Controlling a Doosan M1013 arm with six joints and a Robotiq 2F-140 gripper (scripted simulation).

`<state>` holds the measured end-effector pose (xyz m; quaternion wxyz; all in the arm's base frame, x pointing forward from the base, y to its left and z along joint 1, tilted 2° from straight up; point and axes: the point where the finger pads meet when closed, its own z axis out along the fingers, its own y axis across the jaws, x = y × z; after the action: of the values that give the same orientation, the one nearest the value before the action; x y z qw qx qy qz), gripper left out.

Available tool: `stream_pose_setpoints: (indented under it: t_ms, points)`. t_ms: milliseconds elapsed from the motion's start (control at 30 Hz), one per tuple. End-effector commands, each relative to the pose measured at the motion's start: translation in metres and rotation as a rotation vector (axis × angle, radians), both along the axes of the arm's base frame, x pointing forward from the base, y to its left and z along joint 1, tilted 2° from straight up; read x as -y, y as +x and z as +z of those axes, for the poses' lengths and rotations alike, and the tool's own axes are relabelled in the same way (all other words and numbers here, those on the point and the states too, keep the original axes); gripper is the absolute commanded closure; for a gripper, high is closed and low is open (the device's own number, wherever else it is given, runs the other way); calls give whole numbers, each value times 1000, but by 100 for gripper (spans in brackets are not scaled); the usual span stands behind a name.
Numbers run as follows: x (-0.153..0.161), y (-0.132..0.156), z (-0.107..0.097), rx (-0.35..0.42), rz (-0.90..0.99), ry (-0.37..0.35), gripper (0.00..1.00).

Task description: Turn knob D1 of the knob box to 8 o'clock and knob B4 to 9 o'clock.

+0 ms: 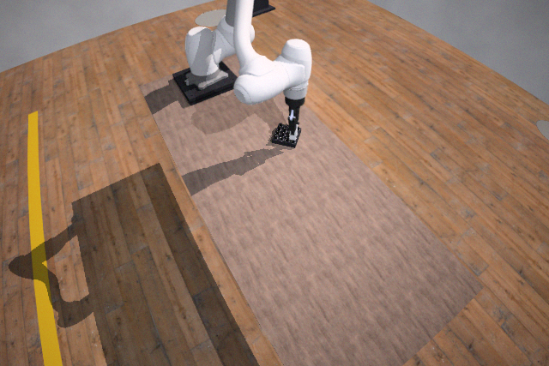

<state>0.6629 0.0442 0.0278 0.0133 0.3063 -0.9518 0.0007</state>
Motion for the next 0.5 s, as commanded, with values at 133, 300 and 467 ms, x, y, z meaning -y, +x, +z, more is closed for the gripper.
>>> stream_pose_setpoints:
  t_ms: [133,300,467]
  points:
    - [0,0,14,0,0,0,88]
    - [0,0,15,0,0,0,88]
    - [0,0,15,0,0,0,88]
